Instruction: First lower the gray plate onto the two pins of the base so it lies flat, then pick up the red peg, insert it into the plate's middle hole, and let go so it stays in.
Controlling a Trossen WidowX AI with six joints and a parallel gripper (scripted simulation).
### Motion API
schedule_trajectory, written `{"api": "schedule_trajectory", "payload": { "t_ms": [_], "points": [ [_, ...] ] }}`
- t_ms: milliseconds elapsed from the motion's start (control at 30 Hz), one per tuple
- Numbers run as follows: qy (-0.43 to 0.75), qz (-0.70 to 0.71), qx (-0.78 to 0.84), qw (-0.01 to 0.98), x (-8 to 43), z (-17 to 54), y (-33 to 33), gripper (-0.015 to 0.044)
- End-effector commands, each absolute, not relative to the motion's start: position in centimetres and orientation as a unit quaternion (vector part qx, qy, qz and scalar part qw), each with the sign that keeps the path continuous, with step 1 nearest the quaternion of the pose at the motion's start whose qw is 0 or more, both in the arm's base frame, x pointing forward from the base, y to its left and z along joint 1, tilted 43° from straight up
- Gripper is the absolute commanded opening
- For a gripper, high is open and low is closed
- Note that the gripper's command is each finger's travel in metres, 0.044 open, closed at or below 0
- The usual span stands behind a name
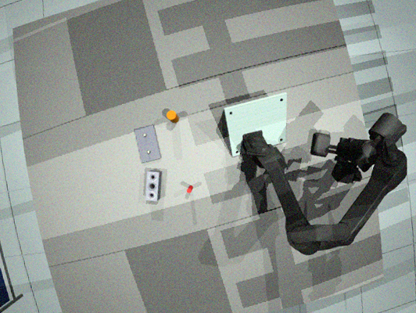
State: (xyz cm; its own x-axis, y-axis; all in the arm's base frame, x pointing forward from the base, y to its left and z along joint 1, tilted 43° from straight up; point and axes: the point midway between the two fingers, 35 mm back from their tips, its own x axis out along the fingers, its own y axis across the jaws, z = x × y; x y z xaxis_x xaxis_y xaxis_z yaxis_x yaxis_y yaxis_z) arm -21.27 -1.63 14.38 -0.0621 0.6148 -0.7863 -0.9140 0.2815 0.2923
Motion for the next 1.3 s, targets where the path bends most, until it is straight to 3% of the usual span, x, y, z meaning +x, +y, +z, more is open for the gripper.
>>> {"api": "schedule_trajectory", "payload": {
  "t_ms": [0,300,500,833,1267],
  "points": [
    [0.393,0.6,-0.169,0.676,-22.0,14.6,-2.0,0.044],
    [0.354,0.633,-0.225,0.65,-21.7,14.2,-3.7,0.044],
    [0.186,0.726,-0.406,0.523,-19.7,12.9,-9.5,0.044],
    [0.036,0.776,-0.519,0.355,-16.1,12.5,-15.3,0.044],
    [-0.395,0.656,-0.633,-0.115,-3.5,10.9,-24.5,0.044]
  ]
}}
